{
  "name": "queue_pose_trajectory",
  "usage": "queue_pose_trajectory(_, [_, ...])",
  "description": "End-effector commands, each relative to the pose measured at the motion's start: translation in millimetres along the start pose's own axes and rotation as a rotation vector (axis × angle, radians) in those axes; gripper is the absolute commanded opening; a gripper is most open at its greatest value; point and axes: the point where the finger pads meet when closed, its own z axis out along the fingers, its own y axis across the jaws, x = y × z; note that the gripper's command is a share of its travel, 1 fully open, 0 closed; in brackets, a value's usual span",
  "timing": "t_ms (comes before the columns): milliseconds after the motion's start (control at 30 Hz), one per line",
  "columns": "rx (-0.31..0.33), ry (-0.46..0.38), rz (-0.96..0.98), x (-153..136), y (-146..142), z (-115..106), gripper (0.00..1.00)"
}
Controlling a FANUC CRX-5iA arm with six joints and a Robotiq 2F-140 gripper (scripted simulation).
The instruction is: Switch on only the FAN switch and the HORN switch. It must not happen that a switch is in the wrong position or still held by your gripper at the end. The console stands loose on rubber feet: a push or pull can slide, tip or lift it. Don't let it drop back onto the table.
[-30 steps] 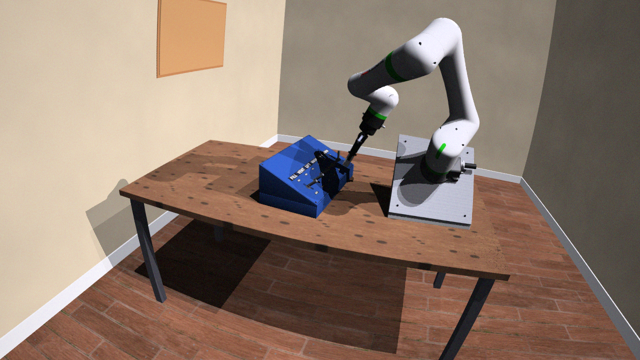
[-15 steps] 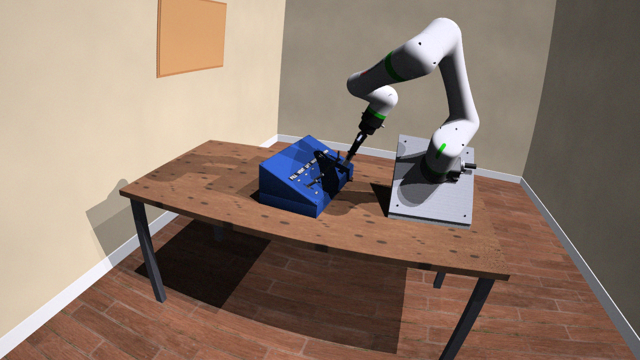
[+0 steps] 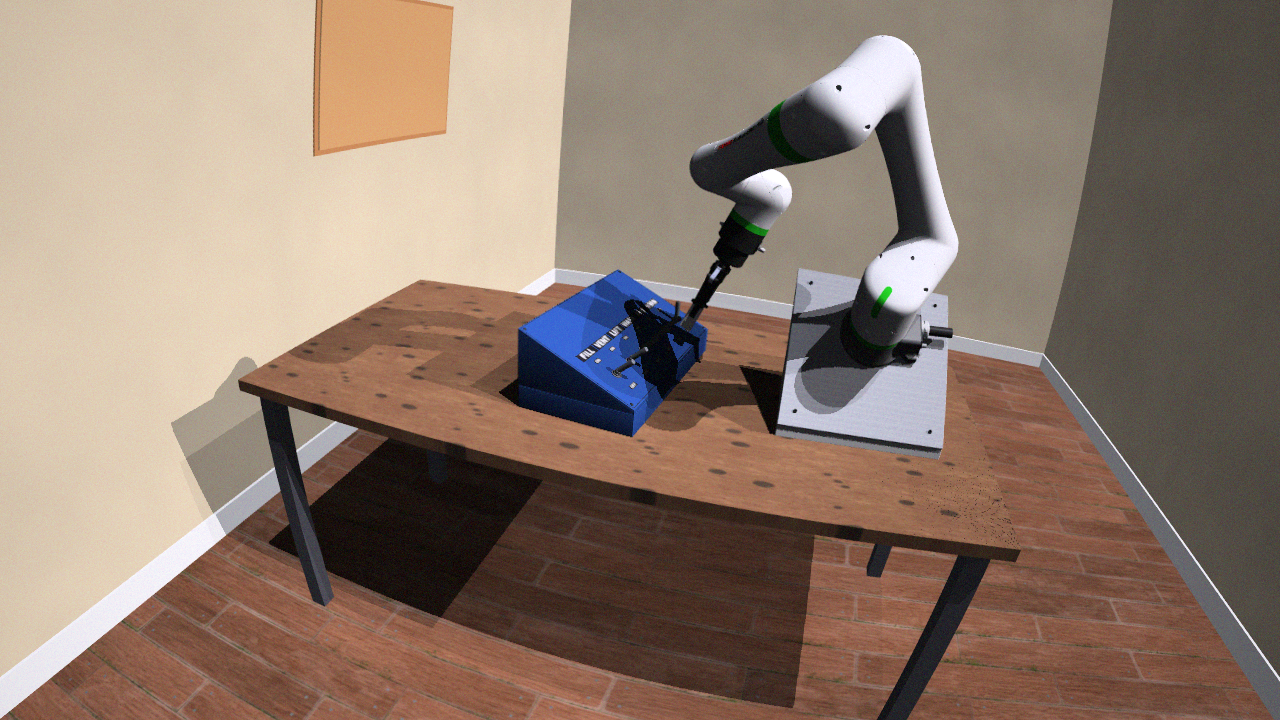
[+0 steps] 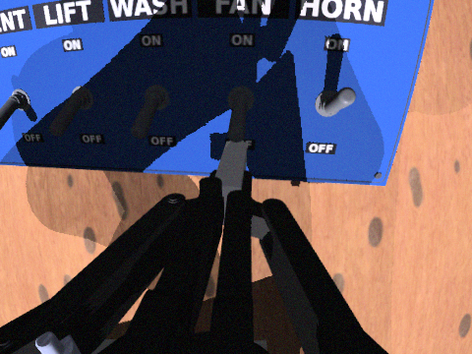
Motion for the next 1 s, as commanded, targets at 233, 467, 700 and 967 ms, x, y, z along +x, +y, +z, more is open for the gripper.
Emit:
queue_pose_trajectory(233, [0.0,0.0,0.0,9,0,0,0.0])
queue_pose_trajectory(467, [0.0,0.0,0.0,14,0,0,0.0])
queue_pose_trajectory(700, [0.0,0.0,0.0,19,0,0,0.0])
queue_pose_trajectory(967, [0.0,0.0,0.0,22,0,0,0.0])
